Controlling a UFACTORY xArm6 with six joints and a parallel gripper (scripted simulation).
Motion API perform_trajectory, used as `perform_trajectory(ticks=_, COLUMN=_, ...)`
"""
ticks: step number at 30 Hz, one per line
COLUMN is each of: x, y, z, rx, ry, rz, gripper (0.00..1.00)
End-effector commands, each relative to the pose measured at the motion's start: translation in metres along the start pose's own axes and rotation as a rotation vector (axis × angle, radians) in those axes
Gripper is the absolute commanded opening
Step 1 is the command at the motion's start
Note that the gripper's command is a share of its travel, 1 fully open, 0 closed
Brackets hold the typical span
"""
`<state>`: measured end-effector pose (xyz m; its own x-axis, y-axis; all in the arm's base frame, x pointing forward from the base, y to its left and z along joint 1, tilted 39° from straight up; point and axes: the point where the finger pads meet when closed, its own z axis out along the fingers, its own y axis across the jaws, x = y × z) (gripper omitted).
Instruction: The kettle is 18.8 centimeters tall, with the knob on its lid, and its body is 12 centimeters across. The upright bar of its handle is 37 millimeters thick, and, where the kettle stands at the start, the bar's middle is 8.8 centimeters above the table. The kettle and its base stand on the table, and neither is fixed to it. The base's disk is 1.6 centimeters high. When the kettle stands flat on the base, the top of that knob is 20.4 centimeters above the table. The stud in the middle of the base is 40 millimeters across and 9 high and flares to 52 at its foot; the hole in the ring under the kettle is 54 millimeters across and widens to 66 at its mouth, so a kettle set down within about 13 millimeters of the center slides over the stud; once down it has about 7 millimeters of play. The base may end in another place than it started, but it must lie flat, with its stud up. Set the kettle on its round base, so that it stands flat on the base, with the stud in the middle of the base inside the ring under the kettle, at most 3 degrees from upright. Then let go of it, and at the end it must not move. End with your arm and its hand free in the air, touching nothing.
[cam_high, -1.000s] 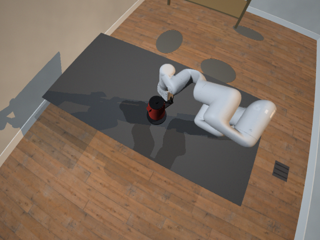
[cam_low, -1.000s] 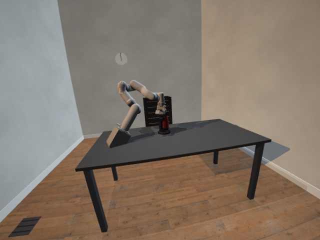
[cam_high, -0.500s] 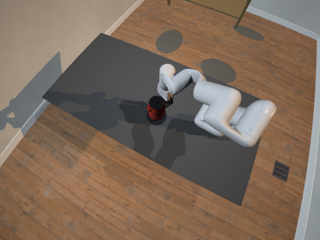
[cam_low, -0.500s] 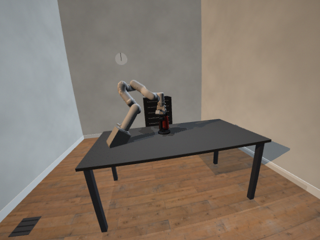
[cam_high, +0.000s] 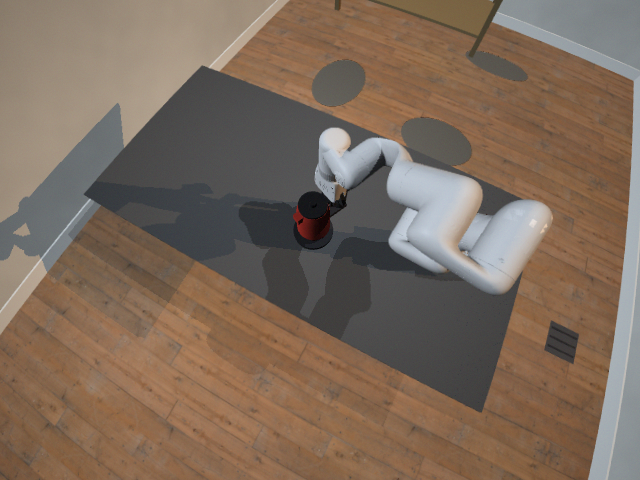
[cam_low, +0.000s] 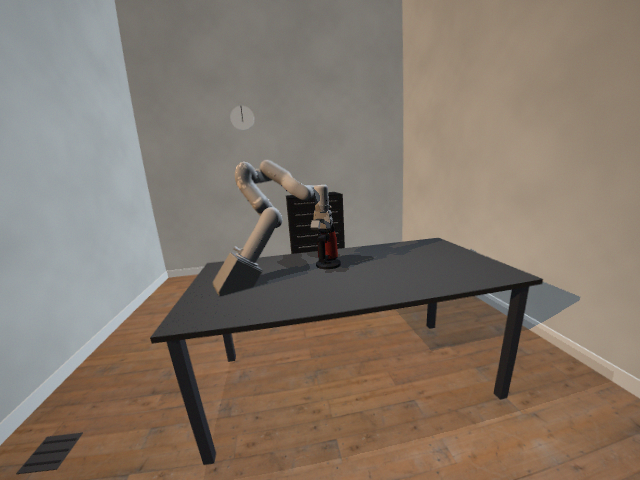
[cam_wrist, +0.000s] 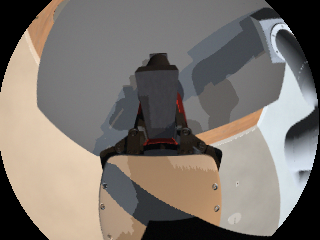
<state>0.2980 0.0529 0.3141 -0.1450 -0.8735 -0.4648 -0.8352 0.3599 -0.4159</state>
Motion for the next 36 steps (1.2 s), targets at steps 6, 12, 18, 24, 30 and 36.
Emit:
perform_trajectory(ticks=6, x=-0.001, y=-0.001, z=0.003, rx=0.004, ry=-0.001, rz=-0.001, gripper=0.0)
perform_trajectory(ticks=12, x=-0.001, y=-0.001, z=0.014, rx=0.004, ry=-0.001, rz=-0.001, gripper=0.0)
perform_trajectory(ticks=18, x=-0.001, y=-0.001, z=0.018, rx=0.004, ry=-0.001, rz=-0.001, gripper=0.0)
perform_trajectory(ticks=24, x=-0.001, y=-0.001, z=0.019, rx=0.004, ry=-0.001, rz=-0.001, gripper=0.0)
perform_trajectory(ticks=30, x=-0.001, y=-0.001, z=0.019, rx=0.004, ry=-0.001, rz=-0.001, gripper=0.0)
perform_trajectory(ticks=36, x=-0.001, y=-0.001, z=0.019, rx=0.004, ry=-0.001, rz=-0.001, gripper=0.0)
